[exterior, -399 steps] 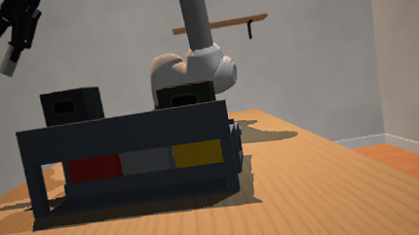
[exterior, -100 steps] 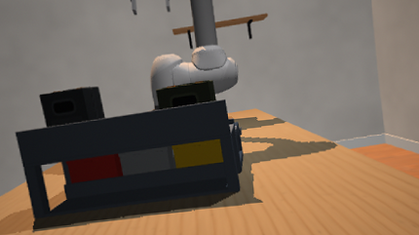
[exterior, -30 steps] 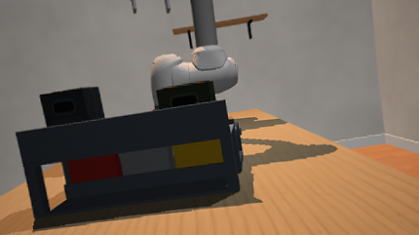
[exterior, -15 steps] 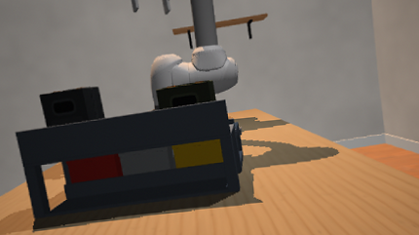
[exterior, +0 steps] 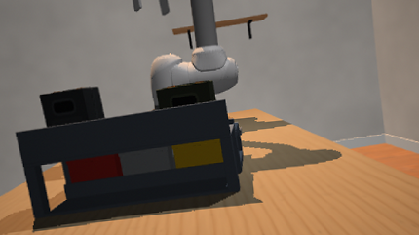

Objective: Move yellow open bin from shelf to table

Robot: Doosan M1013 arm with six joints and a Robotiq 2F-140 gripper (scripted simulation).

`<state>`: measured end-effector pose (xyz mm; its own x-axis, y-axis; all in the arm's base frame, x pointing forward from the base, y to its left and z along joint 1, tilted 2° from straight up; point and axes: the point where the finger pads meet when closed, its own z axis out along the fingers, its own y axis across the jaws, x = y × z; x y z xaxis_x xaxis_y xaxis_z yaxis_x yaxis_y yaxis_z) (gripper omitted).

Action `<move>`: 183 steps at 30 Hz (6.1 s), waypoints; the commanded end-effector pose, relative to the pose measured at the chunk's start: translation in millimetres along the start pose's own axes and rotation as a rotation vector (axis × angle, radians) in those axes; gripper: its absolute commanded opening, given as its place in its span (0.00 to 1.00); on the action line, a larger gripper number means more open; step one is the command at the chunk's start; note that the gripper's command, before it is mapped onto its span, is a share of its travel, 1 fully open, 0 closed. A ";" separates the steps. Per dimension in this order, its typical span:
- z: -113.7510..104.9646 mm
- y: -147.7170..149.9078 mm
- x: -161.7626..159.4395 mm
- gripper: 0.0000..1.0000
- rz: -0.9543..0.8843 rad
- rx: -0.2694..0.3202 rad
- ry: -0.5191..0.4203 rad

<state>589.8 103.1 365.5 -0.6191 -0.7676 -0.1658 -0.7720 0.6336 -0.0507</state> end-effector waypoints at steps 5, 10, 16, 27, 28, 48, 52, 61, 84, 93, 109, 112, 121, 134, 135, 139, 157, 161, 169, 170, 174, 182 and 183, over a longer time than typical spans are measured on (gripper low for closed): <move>0.1 -0.1 0.0 0.57 -0.150 -0.031 0.027; 0.1 -0.1 0.0 0.57 -0.251 -0.052 0.044; 0.1 -0.1 0.0 0.57 -0.251 -0.052 0.044; 0.1 0.0 0.0 0.57 -0.502 -0.104 0.088; 0.1 0.0 0.0 0.57 -0.502 -0.104 0.088; 0.1 0.0 0.0 0.57 -0.641 -0.133 0.113; 0.1 0.0 0.0 0.57 -0.641 -0.133 0.113; 8.2 -38.0 -31.5 0.57 -0.641 -0.133 0.113; 17.0 -79.8 -66.0 0.57 -0.641 -0.133 0.113; 23.7 -110.7 -91.7 0.57 -0.641 -0.133 0.113; 22.1 -103.2 -85.4 0.57 -0.641 -0.133 0.113; 22.1 -103.2 -85.4 0.57 -0.641 -0.133 0.113; 22.1 -103.2 -85.4 0.57 -0.641 -0.133 0.113; 21.2 -99.3 -82.3 0.57 -0.641 -0.133 0.113; 21.2 -99.3 -82.3 0.57 -0.641 -0.133 0.113; 21.1 -99.0 -81.9 0.57 -0.641 -0.133 0.113; 20.7 -97.1 -80.4 0.57 -0.641 -0.133 0.113; 20.6 -96.5 -79.9 0.57 -0.641 -0.133 0.113; 20.6 -96.5 -79.9 0.57 -0.641 -0.133 0.113; 20.6 -96.5 -79.9 0.57 -0.641 -0.133 0.113; 40.2 -94.6 -76.9 0.57 -0.641 -0.133 0.113; 69.8 -91.8 -72.4 0.57 -0.641 -0.133 0.113; 69.8 -91.8 -72.4 0.57 -0.641 -0.133 0.113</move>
<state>715.5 107.1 312.8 -0.0376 -0.9986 -0.0384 -0.9991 0.0369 0.0193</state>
